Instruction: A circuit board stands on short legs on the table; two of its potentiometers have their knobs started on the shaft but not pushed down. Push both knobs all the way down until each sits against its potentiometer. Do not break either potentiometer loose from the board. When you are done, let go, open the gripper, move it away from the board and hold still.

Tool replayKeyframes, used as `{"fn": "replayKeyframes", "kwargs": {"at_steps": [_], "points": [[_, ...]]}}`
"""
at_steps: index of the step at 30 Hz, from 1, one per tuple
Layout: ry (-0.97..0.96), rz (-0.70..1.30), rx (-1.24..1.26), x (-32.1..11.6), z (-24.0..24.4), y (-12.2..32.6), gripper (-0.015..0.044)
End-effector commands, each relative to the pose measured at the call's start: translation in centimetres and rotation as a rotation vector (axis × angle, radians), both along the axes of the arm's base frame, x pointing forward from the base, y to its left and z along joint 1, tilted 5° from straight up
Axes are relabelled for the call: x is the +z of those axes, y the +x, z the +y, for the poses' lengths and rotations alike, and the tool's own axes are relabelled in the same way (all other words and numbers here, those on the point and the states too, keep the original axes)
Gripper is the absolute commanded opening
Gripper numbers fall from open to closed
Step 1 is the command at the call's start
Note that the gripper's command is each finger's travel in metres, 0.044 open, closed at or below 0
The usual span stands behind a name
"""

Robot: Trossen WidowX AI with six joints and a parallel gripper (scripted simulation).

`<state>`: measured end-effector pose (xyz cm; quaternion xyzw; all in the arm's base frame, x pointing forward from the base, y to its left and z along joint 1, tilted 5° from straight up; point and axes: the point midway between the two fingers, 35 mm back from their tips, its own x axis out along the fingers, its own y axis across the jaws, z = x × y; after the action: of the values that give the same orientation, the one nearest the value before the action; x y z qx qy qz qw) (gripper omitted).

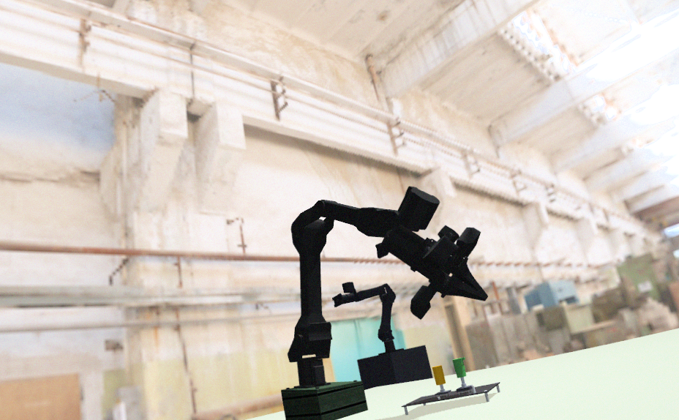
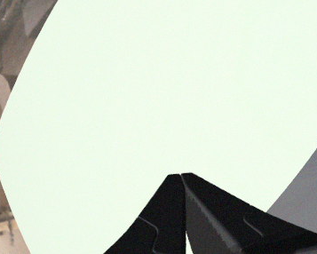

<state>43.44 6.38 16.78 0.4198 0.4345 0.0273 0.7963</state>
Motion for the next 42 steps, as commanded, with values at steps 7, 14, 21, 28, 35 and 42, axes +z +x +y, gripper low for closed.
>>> {"fn": "replayKeyframes", "kwargs": {"at_steps": [7,14,21,28,35,42], "points": [[-0.235,0.093,0.146,-2.4,-0.2,-2.3,0.0000],[-0.387,0.171,0.278,-3.8,-0.5,-4.3,0.0000],[-0.528,0.254,0.434,-4.8,-0.9,-6.5,0.0000],[-0.655,0.341,0.614,-5.3,-1.5,-8.9,0.0000],[-0.696,0.372,0.684,-5.4,-1.7,-9.7,0.0000],[-0.696,0.372,0.684,-7.4,-1.6,-9.5,0.0000]]}}
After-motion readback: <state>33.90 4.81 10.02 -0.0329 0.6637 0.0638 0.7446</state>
